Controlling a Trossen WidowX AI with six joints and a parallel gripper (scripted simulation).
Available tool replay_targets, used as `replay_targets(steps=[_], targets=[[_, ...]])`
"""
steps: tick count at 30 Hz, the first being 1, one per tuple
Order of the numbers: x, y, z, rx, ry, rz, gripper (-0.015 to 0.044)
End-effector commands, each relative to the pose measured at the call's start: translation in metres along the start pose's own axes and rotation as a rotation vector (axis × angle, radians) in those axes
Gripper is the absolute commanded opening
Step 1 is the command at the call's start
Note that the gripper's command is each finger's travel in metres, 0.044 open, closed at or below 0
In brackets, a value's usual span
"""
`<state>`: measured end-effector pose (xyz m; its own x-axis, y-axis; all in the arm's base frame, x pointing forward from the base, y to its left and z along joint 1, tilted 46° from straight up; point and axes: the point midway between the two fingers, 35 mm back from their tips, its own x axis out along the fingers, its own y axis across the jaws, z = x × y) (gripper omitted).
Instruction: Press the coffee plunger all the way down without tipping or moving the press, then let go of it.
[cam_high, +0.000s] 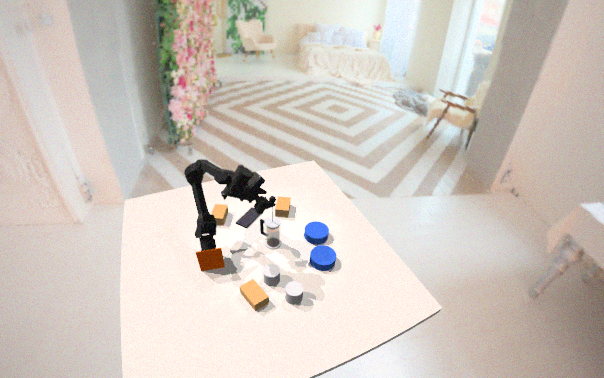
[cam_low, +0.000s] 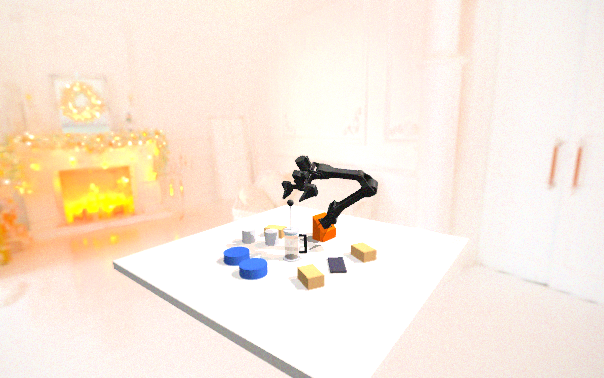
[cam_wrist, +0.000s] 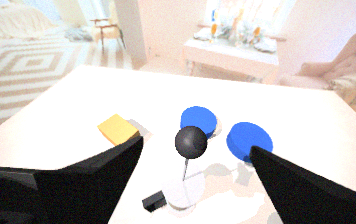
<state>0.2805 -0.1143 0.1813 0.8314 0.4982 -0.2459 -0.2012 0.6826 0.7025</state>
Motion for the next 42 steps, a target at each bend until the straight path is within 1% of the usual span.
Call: replay_targets(steps=[1,10,22,33,42], targets=[[0.006,0.001,-0.001,0.004,0.000,-0.004,0.0440],[0.018,0.004,0.000,0.005,-0.010,0.002,0.0440],[0.018,0.004,0.000,0.005,-0.010,0.002,0.0128],[0.018,0.003,-0.001,0.005,-0.009,0.001,0.0128],[0.026,0.001,-0.010,0.004,-0.003,-0.002,0.0128]])
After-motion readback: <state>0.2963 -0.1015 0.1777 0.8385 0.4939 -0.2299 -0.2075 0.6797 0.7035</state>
